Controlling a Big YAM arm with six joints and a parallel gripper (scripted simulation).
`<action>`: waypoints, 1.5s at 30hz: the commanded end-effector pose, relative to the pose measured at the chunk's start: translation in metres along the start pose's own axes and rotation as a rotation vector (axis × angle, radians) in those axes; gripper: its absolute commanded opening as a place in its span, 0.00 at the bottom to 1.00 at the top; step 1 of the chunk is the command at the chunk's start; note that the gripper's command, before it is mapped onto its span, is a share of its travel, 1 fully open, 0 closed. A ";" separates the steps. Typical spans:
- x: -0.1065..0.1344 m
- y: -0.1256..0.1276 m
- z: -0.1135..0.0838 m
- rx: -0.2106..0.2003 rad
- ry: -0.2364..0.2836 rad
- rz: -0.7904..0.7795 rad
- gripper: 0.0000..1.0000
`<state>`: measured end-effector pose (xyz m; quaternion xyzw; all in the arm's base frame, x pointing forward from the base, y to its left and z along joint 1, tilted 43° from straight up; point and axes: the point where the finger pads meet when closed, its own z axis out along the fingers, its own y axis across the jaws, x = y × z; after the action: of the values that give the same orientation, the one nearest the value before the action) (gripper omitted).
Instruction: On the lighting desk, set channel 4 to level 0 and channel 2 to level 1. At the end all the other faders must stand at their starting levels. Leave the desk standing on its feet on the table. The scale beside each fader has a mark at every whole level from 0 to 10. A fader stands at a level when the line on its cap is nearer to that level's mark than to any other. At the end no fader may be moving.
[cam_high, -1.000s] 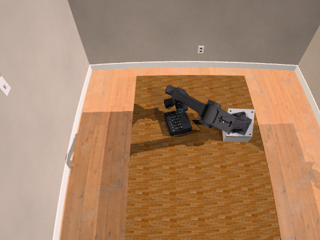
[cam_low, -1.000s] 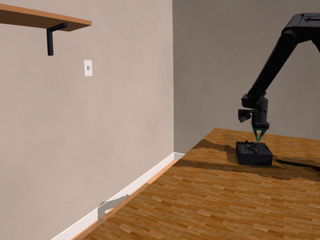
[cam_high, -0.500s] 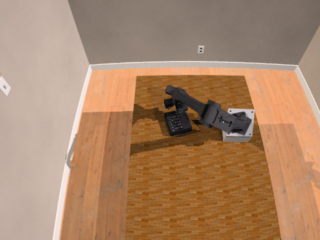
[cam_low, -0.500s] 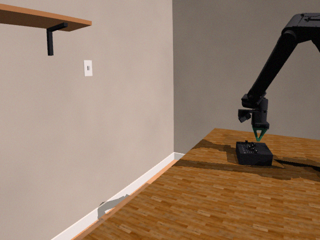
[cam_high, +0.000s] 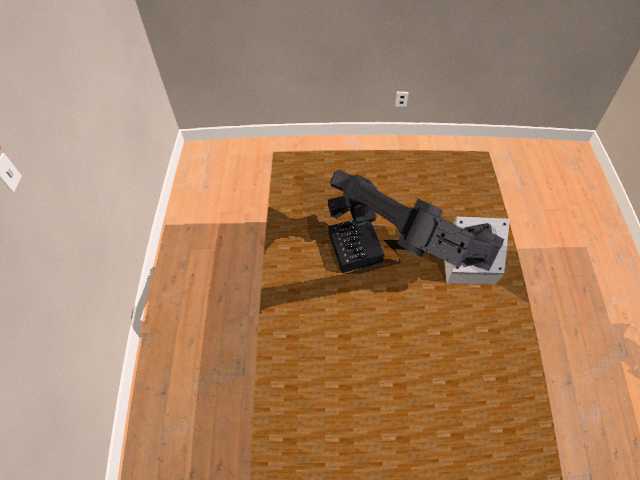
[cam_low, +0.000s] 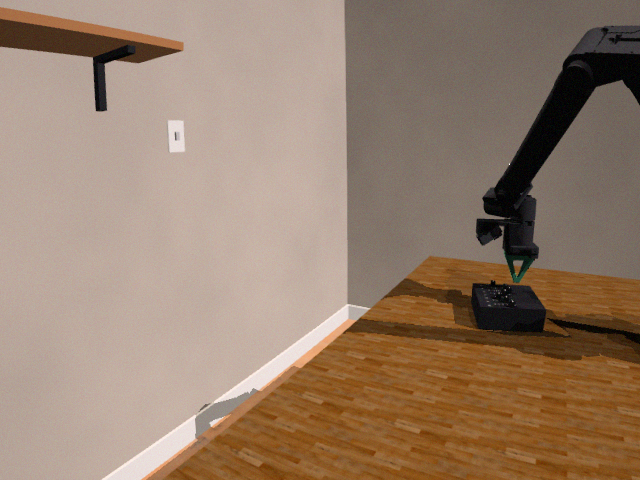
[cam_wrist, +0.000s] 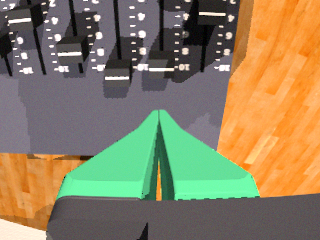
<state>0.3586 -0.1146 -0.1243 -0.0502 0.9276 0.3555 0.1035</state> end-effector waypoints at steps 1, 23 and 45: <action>-0.012 -0.016 -0.009 0.017 -0.022 -0.008 0.00; -0.012 -0.016 -0.009 0.017 -0.022 -0.008 0.00; -0.016 -0.015 -0.004 0.024 -0.023 -0.020 0.00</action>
<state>0.3584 -0.1144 -0.1246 -0.0500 0.9275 0.3558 0.1031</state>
